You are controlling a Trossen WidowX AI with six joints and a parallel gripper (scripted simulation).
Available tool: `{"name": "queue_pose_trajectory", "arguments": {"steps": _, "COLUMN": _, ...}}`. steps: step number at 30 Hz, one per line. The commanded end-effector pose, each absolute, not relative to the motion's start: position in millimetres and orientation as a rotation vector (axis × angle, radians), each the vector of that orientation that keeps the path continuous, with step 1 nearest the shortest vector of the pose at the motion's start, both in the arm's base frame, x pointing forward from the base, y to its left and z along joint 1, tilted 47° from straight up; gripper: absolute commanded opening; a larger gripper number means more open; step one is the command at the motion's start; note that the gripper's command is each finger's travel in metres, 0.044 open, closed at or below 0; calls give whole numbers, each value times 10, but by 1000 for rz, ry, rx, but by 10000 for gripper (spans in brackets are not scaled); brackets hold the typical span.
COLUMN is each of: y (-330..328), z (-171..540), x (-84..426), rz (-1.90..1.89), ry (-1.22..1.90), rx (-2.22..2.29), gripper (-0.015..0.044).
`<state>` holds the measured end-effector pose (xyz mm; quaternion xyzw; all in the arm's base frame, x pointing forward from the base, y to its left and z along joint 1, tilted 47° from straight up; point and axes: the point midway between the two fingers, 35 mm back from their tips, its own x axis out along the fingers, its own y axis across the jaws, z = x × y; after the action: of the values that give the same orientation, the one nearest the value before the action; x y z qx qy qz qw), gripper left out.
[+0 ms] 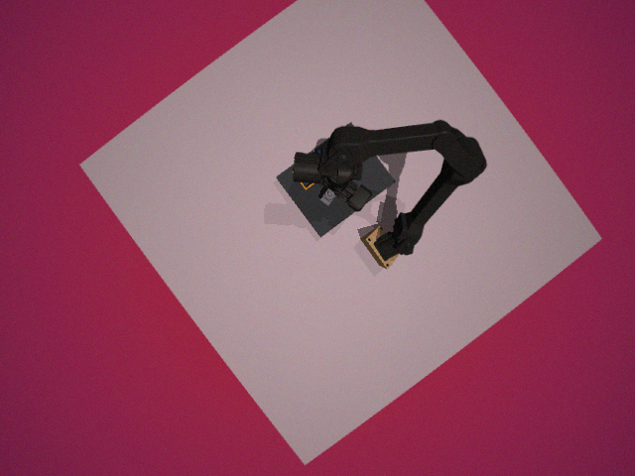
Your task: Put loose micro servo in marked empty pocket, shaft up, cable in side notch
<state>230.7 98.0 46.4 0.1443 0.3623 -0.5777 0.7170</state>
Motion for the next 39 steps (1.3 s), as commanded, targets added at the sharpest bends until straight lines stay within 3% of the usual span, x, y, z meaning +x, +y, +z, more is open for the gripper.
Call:
{"name": "queue_pose_trajectory", "arguments": {"steps": 1, "y": 1180, "z": 289, "x": 2289, "rz": -1271, "ry": 803, "rx": 332, "gripper": 0}}
{"name": "queue_pose_trajectory", "arguments": {"steps": 13, "y": 1306, "z": 160, "x": 2275, "rz": -1247, "ry": 836, "rx": 287, "gripper": 0}}
{"name": "queue_pose_trajectory", "arguments": {"steps": 39, "y": 1306, "z": 160, "x": 2275, "rz": -766, "ry": 1301, "rx": -433, "gripper": 0}}
